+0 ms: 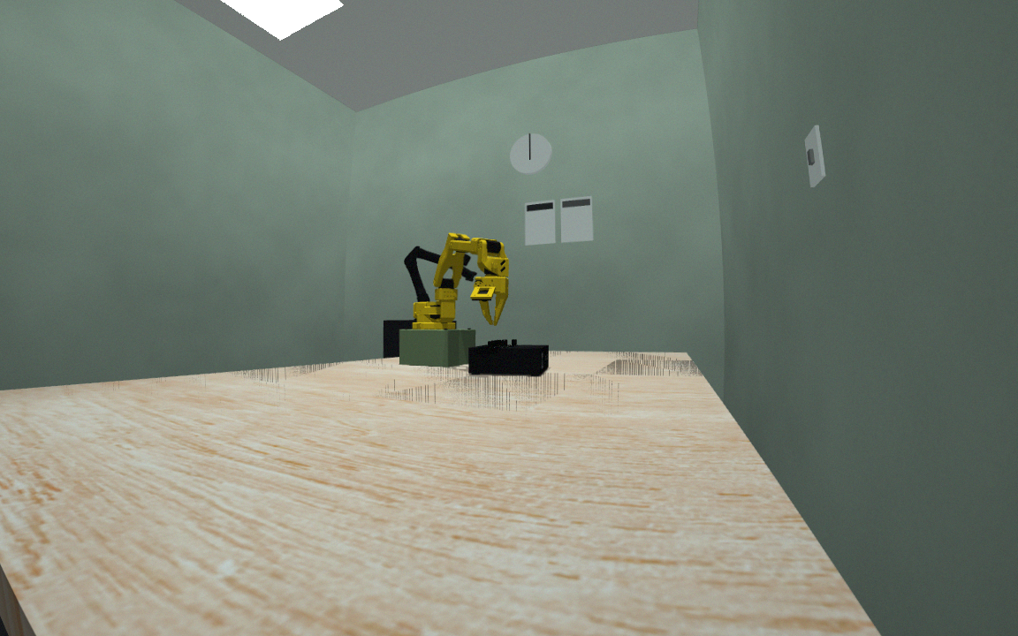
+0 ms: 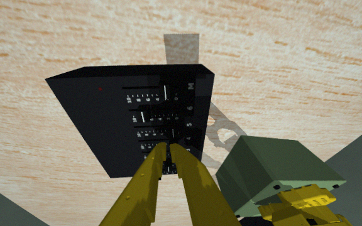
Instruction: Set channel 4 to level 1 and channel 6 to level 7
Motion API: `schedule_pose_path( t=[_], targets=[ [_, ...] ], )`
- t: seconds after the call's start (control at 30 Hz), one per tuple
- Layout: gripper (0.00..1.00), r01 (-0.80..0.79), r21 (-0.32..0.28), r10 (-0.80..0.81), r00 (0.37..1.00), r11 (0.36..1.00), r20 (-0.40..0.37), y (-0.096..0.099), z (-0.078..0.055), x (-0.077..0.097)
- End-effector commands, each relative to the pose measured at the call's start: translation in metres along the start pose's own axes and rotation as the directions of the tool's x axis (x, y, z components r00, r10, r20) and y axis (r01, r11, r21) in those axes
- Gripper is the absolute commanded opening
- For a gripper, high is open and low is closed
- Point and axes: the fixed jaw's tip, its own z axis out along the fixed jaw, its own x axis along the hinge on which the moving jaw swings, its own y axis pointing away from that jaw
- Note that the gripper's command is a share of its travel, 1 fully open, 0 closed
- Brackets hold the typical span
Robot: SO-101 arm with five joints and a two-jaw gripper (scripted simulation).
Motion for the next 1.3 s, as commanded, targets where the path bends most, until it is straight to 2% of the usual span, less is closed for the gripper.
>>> schedule_pose_path(
  t=[0.0, 0.73, 1.27],
  targets=[
    [0.0, 0.0, -0.015, 0.0, 1.0, 1.0, 0.014, -0.002, -0.004, 0.0],
    [0.0, 0.0, -0.015, 0.0, 1.0, 1.0, 0.014, -0.029, -0.005, 0.027],
    [0.0, 0.0, -0.015, 0.0, 1.0, 1.0, 0.014, -0.033, -0.005, 0.03]
  ],
)
